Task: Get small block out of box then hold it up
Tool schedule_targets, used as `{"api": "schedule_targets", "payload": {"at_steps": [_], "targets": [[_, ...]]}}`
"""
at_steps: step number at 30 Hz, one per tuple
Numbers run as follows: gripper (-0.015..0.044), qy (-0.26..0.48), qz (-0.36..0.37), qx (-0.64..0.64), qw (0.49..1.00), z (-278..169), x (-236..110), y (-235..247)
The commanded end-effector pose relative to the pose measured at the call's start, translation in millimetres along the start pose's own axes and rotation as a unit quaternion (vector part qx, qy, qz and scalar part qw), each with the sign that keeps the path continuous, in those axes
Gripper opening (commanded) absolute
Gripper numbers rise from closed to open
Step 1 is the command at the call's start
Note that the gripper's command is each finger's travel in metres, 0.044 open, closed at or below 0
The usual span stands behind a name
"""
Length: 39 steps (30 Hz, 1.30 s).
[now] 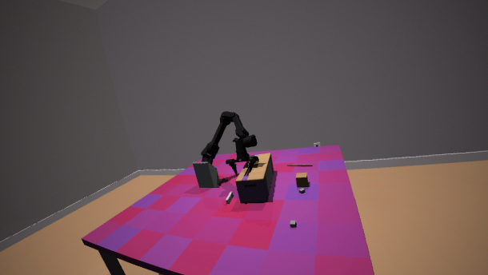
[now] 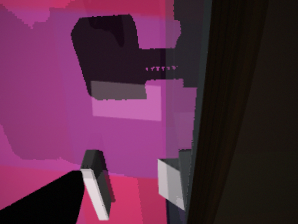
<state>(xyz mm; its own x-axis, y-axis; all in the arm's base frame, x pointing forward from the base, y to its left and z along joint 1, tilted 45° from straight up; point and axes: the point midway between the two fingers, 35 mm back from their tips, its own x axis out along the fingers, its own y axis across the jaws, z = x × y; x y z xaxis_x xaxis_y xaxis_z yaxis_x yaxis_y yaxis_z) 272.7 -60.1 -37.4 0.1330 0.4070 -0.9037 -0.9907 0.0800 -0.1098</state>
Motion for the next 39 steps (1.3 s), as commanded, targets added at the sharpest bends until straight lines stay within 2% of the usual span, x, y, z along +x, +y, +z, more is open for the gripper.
{"api": "schedule_targets", "payload": {"at_steps": [1,19,39], "targets": [[0.04,0.0,0.0,-0.001,1.0,-5.5,1.9,-0.5],[0.04,0.0,0.0,-0.001,1.0,-0.7,0.2,-0.7],[0.04,0.001,0.0,-0.001,1.0,-19.9,7.0,-0.6]]}}
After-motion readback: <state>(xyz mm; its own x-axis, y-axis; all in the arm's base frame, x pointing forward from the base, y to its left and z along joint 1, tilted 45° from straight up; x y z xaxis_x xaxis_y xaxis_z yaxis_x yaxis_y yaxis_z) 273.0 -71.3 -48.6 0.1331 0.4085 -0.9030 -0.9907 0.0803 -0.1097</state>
